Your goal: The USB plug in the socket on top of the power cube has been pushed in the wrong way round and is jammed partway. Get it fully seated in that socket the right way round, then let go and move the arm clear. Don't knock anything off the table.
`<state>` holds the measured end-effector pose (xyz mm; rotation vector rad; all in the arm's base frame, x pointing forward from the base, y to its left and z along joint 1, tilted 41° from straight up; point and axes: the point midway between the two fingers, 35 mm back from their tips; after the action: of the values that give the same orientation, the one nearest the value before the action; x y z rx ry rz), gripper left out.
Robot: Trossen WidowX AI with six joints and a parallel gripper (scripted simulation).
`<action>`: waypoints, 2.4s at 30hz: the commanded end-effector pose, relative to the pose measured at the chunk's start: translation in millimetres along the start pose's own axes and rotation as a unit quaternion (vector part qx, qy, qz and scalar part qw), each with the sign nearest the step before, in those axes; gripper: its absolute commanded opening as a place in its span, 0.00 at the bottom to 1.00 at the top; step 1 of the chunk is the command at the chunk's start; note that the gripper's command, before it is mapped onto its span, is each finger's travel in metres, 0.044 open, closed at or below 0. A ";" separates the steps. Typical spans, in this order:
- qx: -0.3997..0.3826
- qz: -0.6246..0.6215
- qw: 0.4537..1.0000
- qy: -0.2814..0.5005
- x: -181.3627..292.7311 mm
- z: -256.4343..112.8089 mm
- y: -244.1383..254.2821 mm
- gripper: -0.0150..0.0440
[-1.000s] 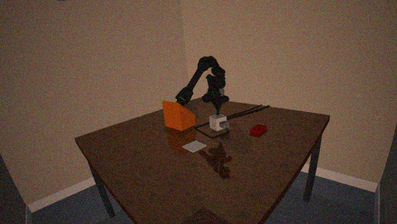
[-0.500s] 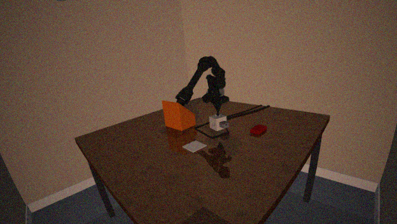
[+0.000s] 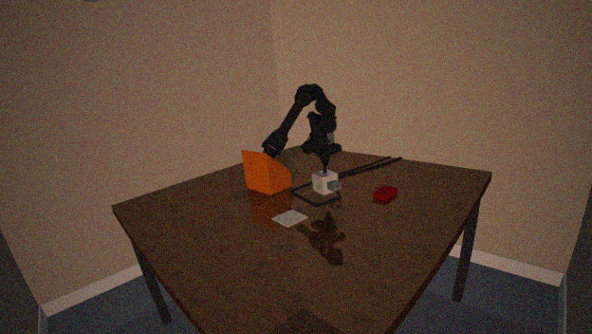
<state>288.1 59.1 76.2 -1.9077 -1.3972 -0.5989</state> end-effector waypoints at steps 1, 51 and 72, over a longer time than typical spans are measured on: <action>0.000 0.002 1.000 0.001 0.2 1.0 0.2 0.25; 0.000 0.002 1.000 0.001 -0.3 4.9 0.3 0.25; -0.002 0.003 1.000 0.002 -0.8 2.6 0.5 0.42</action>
<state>288.1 60.8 73.7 -1.9099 -1.3894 -0.6028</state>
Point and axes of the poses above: the point midway between the two fingers, 35 mm back from their tips, its own z axis out along the fingers, its own y axis across the jaws, x = y × z, and after that the axes turned 7 degrees about z, right-handed
